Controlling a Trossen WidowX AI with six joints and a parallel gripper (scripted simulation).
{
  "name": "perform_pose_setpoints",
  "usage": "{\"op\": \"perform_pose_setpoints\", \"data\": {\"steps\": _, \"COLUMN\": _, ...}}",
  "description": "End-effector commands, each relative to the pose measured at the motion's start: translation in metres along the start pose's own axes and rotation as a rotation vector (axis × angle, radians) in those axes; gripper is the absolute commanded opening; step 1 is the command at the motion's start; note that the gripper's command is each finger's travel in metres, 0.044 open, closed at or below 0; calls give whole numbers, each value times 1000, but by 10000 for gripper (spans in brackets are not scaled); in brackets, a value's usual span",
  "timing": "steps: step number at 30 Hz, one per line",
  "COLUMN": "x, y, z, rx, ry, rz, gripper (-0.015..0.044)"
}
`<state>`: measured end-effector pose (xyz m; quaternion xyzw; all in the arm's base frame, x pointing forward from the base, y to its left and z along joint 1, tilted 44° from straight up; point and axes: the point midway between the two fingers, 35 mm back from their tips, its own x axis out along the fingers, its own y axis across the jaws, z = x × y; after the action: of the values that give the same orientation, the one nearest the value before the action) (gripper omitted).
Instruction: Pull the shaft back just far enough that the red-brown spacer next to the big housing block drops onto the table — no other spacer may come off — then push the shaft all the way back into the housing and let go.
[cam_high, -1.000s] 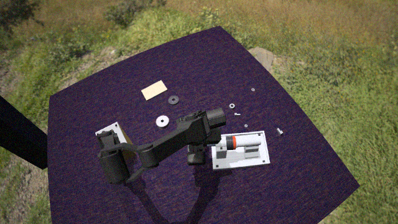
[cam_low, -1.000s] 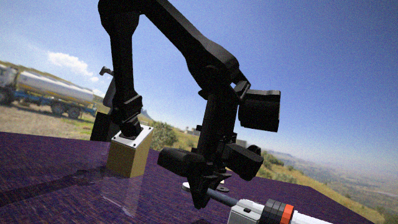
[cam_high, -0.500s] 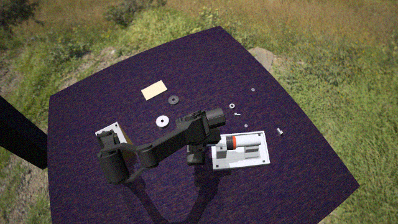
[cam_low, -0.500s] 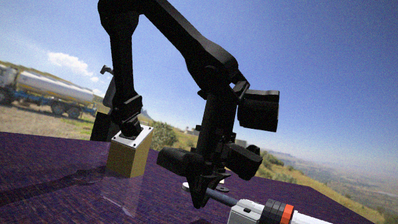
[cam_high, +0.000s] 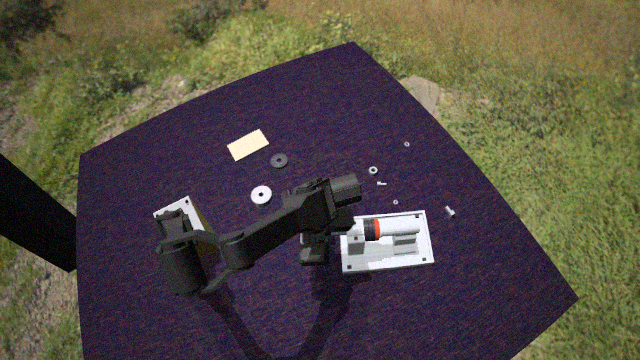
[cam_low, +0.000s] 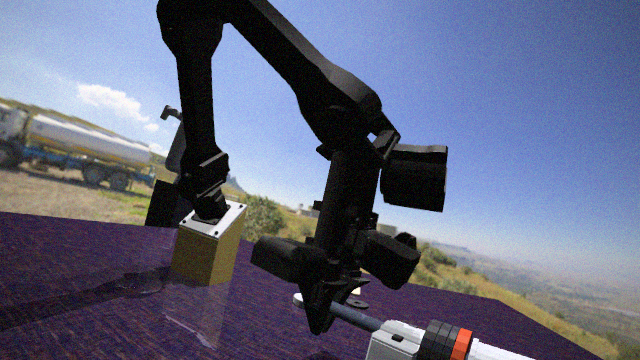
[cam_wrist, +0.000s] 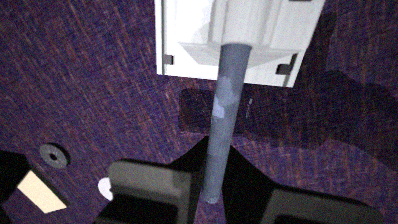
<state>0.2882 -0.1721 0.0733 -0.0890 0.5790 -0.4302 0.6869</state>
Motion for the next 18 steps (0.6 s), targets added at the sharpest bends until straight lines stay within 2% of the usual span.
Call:
{"op": "perform_pose_setpoints", "data": {"steps": 1, "x": 0, "y": -1, "z": -2, "rx": 2, "ry": 2, "rz": -2, "gripper": 0}}
{"op": "perform_pose_setpoints", "data": {"steps": 18, "x": 0, "y": -1, "z": -4, "rx": 2, "ry": 2, "rz": -2, "gripper": 0}}
